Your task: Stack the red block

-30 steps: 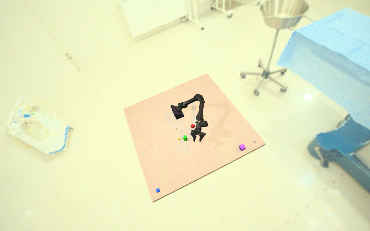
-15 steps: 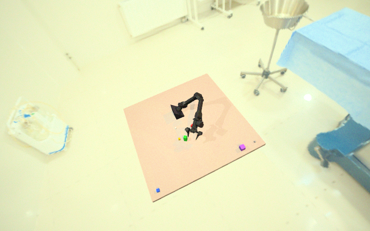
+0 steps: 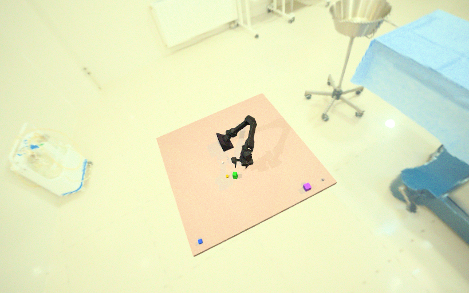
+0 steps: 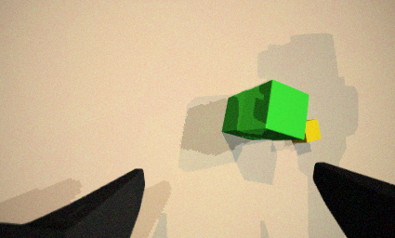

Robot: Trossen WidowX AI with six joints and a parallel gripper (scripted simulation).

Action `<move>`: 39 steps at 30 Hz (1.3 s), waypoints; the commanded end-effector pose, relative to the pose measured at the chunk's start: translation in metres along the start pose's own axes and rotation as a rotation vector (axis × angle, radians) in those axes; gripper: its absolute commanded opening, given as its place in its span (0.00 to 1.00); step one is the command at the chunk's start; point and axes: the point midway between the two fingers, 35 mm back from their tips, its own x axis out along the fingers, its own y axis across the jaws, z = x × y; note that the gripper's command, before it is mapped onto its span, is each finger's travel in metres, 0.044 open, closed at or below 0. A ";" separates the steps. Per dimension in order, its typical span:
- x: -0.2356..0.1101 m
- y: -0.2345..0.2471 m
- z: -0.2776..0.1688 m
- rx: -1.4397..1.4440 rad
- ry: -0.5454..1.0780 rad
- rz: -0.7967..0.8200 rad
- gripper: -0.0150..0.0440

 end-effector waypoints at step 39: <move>-0.025 0.032 -0.112 -0.700 0.219 0.474 1.00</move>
